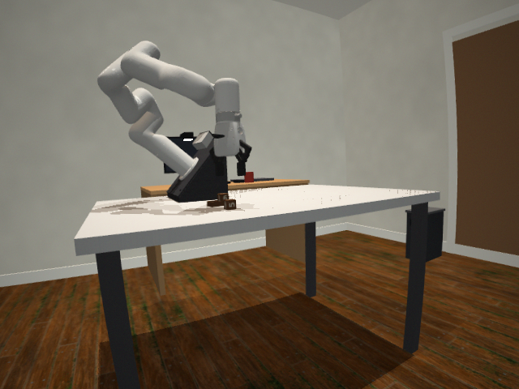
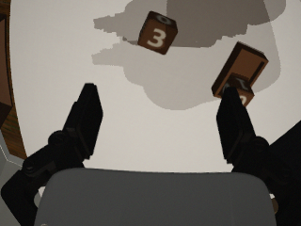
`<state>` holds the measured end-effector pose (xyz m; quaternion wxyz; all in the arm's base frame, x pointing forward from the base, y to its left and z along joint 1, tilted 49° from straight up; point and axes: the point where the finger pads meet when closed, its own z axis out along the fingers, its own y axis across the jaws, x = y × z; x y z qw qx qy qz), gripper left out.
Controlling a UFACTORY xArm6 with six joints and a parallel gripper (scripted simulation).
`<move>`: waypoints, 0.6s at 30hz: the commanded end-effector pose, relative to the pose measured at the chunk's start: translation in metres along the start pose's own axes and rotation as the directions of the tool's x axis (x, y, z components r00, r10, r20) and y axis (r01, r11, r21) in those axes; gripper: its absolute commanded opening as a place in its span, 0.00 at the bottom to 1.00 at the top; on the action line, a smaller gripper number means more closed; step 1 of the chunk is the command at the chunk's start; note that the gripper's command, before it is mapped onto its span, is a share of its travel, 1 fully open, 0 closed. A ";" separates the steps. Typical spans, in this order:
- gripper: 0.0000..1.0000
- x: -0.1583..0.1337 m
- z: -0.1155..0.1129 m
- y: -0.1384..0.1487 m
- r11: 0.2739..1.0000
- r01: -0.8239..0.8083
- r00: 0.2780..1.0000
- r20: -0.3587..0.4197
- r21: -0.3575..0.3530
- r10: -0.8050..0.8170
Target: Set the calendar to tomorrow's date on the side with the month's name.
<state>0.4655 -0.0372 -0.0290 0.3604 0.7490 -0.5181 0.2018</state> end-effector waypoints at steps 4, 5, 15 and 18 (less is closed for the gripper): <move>1.00 0.008 0.001 -0.002 0.967 -0.255 0.967 -0.005 0.010 0.255; 1.00 0.008 0.001 -0.003 0.965 -0.261 0.965 -0.005 0.010 0.261; 1.00 0.012 0.002 -0.003 0.919 -0.394 0.919 -0.004 0.010 0.394; 1.00 0.012 0.003 -0.003 0.918 -0.397 0.918 -0.004 0.010 0.397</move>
